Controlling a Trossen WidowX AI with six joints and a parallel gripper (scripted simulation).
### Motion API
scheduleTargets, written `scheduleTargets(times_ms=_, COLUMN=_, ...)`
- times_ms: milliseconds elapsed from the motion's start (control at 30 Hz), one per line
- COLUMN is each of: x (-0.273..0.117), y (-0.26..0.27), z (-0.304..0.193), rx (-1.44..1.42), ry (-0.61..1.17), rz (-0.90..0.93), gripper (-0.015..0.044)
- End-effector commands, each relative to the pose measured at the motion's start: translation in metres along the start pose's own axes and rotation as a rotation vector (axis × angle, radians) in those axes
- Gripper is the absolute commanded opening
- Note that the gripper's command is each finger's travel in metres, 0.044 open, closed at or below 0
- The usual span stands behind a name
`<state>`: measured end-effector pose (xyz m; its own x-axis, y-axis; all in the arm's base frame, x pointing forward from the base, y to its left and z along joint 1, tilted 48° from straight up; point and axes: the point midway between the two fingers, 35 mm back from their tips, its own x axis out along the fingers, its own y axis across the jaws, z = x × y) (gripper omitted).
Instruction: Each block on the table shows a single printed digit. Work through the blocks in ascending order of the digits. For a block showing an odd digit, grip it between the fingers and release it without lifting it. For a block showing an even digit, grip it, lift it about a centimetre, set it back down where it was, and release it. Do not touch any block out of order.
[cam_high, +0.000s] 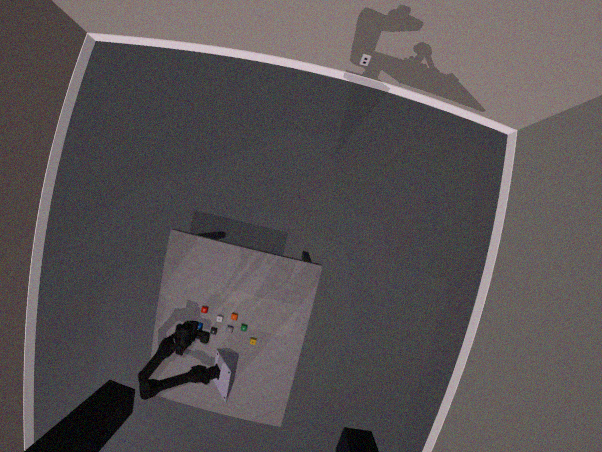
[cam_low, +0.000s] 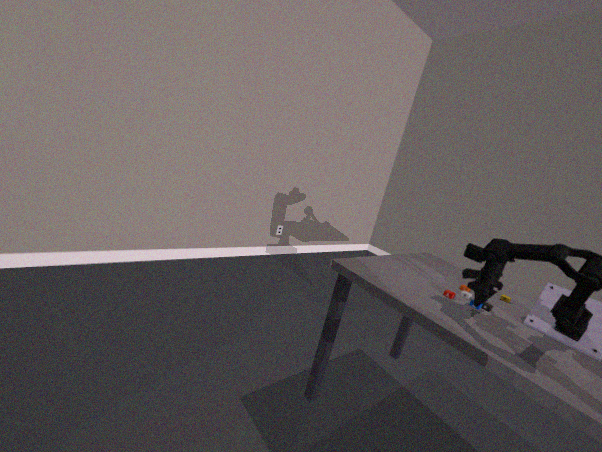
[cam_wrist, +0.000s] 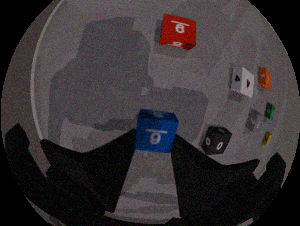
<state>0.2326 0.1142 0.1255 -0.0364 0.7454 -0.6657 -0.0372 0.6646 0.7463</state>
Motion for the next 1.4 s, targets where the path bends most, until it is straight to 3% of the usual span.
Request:
scheduleTargets(times_ms=0, x=0.002, y=0.000, z=0.000, rx=-0.002, ry=0.003, rz=0.001, gripper=0.0120)
scheduleTargets(times_ms=700, x=0.015, y=0.000, z=0.000, rx=-0.002, ry=0.002, rz=0.002, gripper=0.0120)
scheduleTargets(times_ms=1067, x=0.015, y=0.000, z=0.000, rx=-0.002, ry=0.002, rz=0.002, gripper=0.0400)
scheduleTargets(times_ms=1200, x=0.013, y=0.000, z=0.000, rx=-0.002, ry=0.002, rz=0.001, gripper=0.0400)
scheduleTargets(times_ms=1367, x=-0.021, y=0.000, z=0.000, rx=-0.001, ry=0.003, rz=0.000, gripper=0.0400)
